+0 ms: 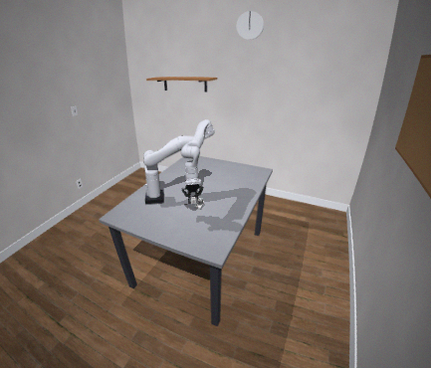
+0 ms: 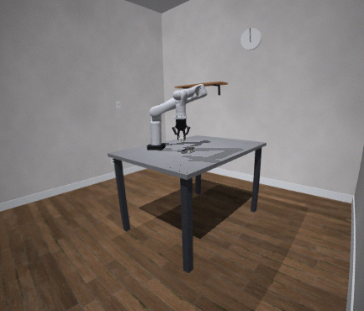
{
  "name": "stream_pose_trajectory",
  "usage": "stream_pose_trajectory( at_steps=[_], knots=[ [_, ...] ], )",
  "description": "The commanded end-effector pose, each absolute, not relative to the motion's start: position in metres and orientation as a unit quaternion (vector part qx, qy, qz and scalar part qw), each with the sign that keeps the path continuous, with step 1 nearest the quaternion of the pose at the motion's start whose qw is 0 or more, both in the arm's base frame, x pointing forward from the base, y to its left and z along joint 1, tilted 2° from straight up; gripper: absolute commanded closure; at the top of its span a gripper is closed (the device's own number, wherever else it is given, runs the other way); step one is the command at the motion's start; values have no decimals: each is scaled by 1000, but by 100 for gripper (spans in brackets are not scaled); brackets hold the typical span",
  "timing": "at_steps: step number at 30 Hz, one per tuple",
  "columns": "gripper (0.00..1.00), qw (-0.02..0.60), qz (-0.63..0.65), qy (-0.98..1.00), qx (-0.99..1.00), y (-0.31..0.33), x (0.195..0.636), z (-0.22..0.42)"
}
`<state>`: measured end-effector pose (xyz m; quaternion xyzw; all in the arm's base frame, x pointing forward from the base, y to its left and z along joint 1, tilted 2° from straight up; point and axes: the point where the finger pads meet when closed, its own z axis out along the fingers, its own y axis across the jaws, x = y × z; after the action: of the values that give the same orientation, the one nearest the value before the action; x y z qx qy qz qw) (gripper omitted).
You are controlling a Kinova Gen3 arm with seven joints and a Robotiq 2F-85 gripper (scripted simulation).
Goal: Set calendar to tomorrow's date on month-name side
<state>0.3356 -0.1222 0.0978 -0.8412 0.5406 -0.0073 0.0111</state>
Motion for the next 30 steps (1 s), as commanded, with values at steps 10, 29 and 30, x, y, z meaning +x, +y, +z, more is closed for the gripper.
stream_pose_trajectory(
  at_steps=[10, 29, 30],
  knots=[
    [72, 11, -8, 533, -846, -122, 336, 98],
    [72, 11, -6, 447, -894, -123, 334, 98],
    [72, 11, -6, 438, -899, -123, 334, 98]
  ],
)
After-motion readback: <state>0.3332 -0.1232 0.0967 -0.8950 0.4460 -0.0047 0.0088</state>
